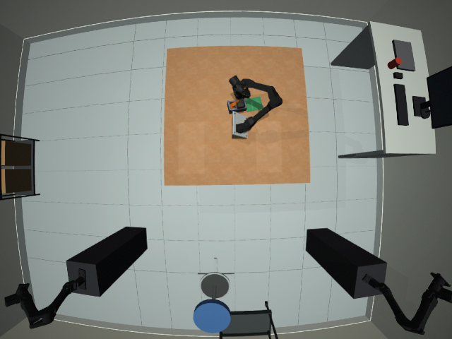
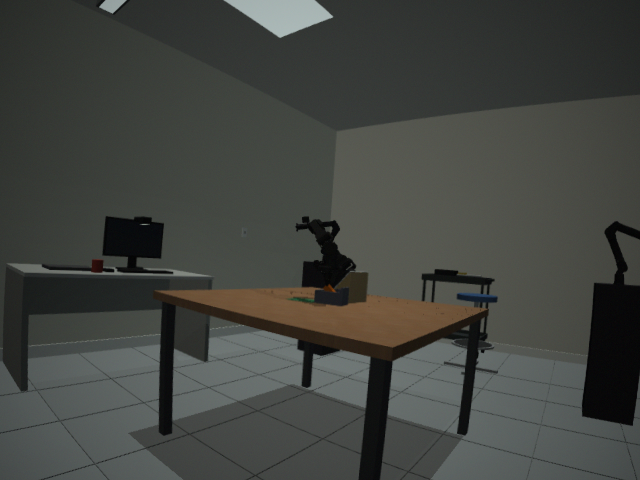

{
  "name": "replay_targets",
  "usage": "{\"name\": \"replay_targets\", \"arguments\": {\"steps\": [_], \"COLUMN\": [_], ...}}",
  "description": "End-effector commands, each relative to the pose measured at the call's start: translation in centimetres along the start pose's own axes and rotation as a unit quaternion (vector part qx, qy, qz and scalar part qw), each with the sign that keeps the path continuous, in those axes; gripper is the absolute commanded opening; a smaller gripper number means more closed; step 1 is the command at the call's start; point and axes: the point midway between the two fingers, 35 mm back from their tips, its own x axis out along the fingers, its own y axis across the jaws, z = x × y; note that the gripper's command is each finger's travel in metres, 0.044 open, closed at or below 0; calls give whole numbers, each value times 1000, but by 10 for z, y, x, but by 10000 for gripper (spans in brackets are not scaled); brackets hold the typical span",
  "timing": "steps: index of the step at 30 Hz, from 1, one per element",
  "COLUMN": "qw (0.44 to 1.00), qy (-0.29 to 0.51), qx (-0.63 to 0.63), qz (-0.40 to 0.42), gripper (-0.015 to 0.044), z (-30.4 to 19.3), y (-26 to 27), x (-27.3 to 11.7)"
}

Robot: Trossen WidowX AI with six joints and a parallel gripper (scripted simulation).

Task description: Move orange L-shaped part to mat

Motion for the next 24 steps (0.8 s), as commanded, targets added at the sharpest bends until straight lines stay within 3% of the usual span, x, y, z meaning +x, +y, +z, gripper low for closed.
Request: {"name": "replay_targets", "arguments": {"steps": [1, 14, 19, 24], "qw": [1000, 1000, 1000, 1000], "qy": [-3, -4, -1, -1], "qx": [-3, -3, 0, 0], "qz": [0, -1, -1, -1], "gripper": [280, 280, 149, 115], "z": [0, 1, 1, 1], "y": [-1, -2, -1, -1], "x": [7, 26, 22, 22]}}
